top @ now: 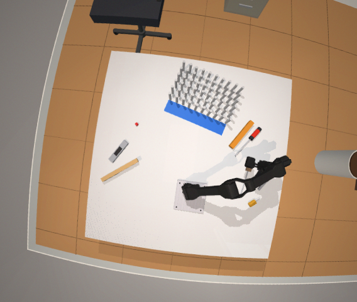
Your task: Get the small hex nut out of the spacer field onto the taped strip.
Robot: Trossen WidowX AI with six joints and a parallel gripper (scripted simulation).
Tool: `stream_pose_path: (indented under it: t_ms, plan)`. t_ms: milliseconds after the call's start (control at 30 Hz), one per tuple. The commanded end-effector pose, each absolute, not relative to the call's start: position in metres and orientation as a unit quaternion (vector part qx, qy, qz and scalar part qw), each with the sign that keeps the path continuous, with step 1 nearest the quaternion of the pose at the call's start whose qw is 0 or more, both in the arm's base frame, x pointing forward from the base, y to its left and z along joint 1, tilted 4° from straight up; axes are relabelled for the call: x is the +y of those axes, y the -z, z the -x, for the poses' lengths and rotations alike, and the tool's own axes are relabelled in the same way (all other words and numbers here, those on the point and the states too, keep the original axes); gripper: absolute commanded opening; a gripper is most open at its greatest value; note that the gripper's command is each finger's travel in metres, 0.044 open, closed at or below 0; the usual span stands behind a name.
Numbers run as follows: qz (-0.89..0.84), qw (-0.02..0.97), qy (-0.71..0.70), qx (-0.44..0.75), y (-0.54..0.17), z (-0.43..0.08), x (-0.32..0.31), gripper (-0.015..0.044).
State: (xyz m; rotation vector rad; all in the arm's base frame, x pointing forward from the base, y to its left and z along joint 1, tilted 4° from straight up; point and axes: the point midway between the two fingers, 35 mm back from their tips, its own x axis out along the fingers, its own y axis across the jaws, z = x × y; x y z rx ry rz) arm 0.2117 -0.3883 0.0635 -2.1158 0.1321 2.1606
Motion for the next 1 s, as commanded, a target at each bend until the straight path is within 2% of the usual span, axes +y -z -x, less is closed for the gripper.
stream_pose_path:
  t_ms: [0, 967]
  plan:
    - [0.696, 0.063, -0.714, 0.040, -0.053, -0.211, -0.386, 0.0280]
    - [0.696, 0.063, -0.714, 0.040, -0.006, -0.209, -0.383, 0.0280]
